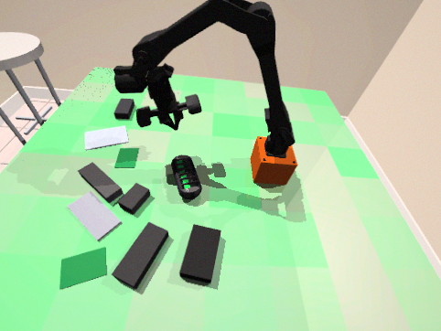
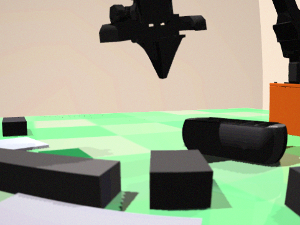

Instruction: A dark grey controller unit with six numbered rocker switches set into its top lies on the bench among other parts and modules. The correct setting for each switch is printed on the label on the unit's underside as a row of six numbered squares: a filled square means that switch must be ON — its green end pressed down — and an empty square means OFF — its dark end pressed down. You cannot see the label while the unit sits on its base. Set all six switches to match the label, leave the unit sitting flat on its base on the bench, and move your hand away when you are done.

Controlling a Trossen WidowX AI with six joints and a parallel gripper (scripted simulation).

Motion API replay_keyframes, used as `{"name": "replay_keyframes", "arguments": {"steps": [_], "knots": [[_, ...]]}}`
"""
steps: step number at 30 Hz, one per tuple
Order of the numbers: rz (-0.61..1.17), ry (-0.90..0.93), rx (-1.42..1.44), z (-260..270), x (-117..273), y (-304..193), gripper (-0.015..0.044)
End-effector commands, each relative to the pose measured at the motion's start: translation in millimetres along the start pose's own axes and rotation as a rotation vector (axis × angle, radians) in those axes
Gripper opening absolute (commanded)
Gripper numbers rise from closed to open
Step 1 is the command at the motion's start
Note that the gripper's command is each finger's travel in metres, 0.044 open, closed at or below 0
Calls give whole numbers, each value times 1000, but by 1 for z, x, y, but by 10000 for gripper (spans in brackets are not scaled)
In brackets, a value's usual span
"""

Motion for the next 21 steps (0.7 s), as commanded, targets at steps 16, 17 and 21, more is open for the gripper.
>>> {"name": "replay_keyframes", "arguments": {"steps": [16, 17, 21], "knots": [[89, -48, 105, 64, -34, -88, 0], [89, -48, 105, 64, -35, -88, 0], [90, -48, 105, 66, -42, -88, 0]]}}
Point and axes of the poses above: the point midway between the two fingers, 35 mm back from their tips, its own x axis back along the fingers, its own z axis across the jaws, y = z × x, the point moved 1 cm from there along x, back along the fingers, and after that the axes turned 3 degrees about x, right-handed, at the moved point
